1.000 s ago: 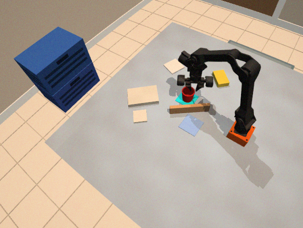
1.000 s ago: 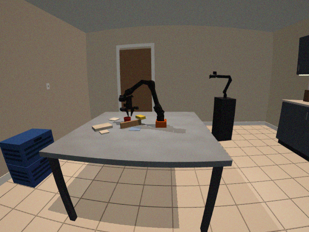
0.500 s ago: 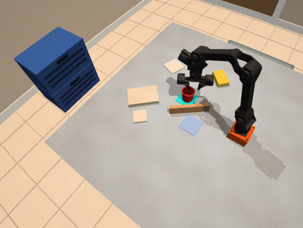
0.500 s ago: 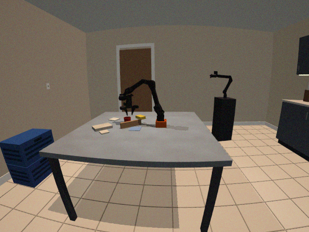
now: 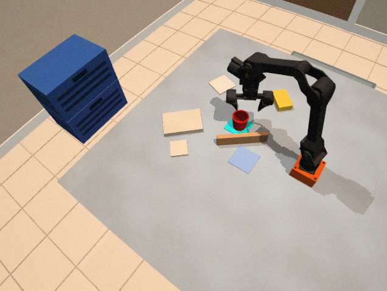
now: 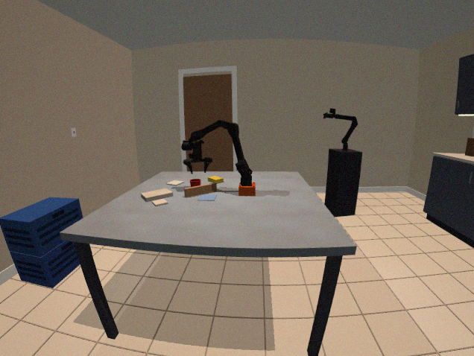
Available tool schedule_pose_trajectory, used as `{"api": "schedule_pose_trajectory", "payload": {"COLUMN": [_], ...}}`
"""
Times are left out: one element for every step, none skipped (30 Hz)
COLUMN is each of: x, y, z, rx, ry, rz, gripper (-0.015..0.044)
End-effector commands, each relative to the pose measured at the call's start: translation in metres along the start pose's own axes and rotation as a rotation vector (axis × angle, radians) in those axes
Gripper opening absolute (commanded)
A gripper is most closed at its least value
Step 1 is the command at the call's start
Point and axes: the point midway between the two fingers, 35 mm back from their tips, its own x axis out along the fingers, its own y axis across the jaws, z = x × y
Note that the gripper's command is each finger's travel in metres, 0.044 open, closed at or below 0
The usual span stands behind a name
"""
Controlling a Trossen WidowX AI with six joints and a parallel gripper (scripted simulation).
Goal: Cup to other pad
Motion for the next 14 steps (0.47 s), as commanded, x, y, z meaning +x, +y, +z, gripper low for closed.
{"api": "schedule_pose_trajectory", "payload": {"x": [-0.019,-0.022,-0.026,-0.029,-0.033,-0.035,-0.037,-0.037,-0.038,-0.038,-0.038,-0.033,-0.033,-0.033], "y": [0.0,0.0,0.0,0.0,0.0,0.001,0.001,0.001,0.001,0.001,0.002,0.002,0.002,0.002], "z": [0.0,0.0,0.0,0.0,0.0,0.0,0.0,-0.001,-0.001,-0.001,-0.001,0.0,0.0,0.0], "rx": [0.003,0.004,0.004,0.004,0.004,0.004,0.004,0.004,0.004,0.004,0.004,0.0,0.0,0.0], "ry": [-0.007,-0.008,-0.008,-0.008,-0.009,-0.009,-0.009,-0.009,-0.009,-0.009,-0.009,-0.006,-0.006,-0.006], "rz": [0.003,0.003,0.003,0.003,0.003,0.003,0.003,0.003,0.003,0.003,0.003,0.007,0.007,0.007], "gripper": [0.044,0.044,0.044,0.044,0.044,0.044,0.044,0.044,0.044,0.044,0.044,0.044,0.044,0.044]}}
